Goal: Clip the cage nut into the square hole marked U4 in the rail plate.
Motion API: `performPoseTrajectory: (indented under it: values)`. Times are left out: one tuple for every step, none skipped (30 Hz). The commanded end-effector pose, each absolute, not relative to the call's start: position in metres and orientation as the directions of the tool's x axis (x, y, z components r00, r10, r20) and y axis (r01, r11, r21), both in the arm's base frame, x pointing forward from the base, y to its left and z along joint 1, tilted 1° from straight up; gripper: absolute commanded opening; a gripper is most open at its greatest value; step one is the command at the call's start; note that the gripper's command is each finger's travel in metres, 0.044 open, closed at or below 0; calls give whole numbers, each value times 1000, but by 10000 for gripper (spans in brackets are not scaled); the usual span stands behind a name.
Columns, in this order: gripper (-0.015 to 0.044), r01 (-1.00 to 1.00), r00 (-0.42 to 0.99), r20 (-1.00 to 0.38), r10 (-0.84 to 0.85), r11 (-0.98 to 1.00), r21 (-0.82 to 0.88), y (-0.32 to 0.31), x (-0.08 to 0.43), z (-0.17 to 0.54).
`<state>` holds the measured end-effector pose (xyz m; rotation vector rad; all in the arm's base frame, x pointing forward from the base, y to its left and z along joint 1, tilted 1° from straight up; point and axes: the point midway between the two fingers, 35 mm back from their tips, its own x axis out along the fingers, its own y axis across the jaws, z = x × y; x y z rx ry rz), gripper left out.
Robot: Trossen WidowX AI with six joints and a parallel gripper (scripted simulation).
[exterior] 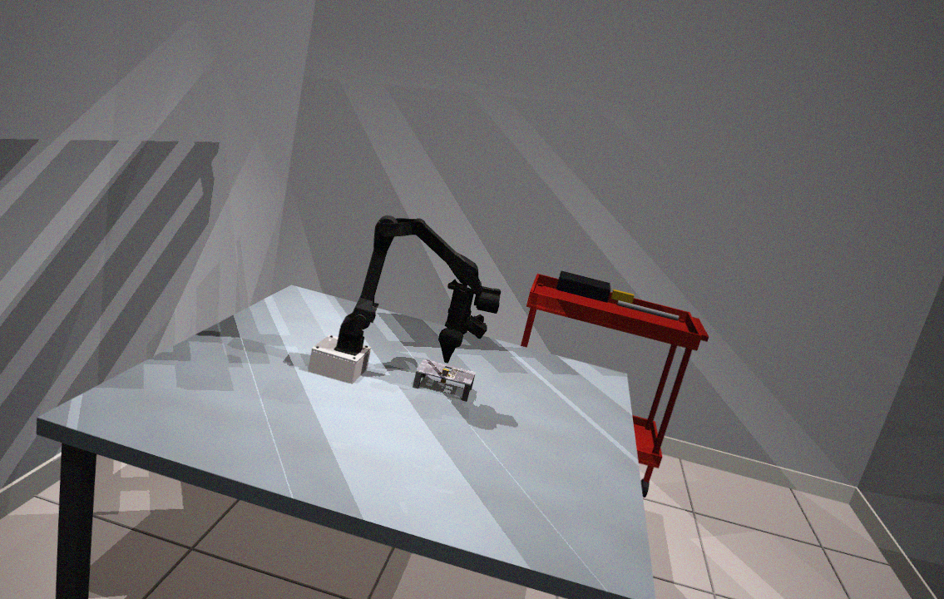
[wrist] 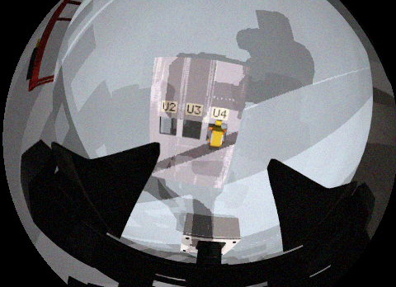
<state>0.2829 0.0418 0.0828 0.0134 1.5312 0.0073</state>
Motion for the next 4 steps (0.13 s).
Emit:
performPoseTrajectory:
  values:
    - [440, 9, 42, -999, 9, 1000, 9, 41, 283, 85]
    - [440, 9, 42, -999, 9, 1000, 9, 41, 283, 85]
    - [440, 9, 42, -999, 9, 1000, 9, 41, 283, 85]
    - [440, 9, 42, -999, 9, 1000, 9, 41, 283, 85]
